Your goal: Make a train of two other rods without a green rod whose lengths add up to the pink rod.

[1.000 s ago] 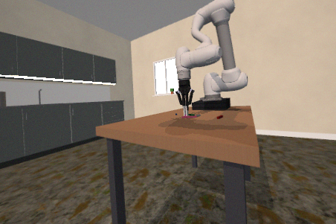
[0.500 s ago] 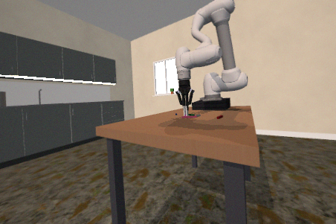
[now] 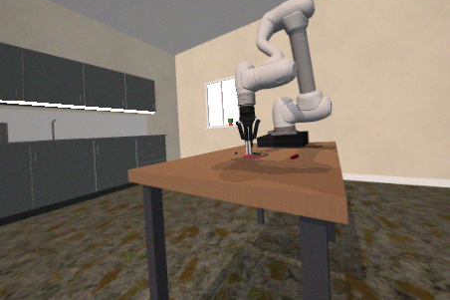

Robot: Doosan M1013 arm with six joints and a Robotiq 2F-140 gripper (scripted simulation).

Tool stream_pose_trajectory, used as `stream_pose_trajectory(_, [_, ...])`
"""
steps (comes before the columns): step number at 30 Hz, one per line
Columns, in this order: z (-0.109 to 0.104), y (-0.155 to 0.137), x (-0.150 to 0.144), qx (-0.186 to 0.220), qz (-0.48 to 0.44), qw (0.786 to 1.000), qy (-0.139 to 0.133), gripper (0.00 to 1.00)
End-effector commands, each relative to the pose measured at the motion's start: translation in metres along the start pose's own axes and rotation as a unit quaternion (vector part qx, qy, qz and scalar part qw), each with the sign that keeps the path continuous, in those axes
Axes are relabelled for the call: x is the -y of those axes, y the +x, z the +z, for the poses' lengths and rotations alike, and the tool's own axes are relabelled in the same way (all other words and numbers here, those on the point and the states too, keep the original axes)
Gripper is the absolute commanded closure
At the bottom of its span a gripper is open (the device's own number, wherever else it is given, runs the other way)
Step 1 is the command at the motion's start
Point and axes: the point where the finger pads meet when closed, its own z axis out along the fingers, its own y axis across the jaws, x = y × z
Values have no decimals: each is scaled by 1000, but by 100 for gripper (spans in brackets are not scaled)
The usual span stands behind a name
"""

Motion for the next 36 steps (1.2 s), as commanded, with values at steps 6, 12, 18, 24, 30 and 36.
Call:
stream_pose_trajectory(6, [-47,0,1,1,1,1000,-1,97])
stream_pose_trajectory(12, [-85,0,1,1,1,1000,-1,97])
stream_pose_trajectory(18, [-92,0,1,1,1,1000,-1,97])
stream_pose_trajectory(24, [-92,0,1,1,1,1000,-1,97])
stream_pose_trajectory(30, [-92,5,13,1,56,998,-1,97])
stream_pose_trajectory(36, [-92,18,38,1,172,985,-1,97])
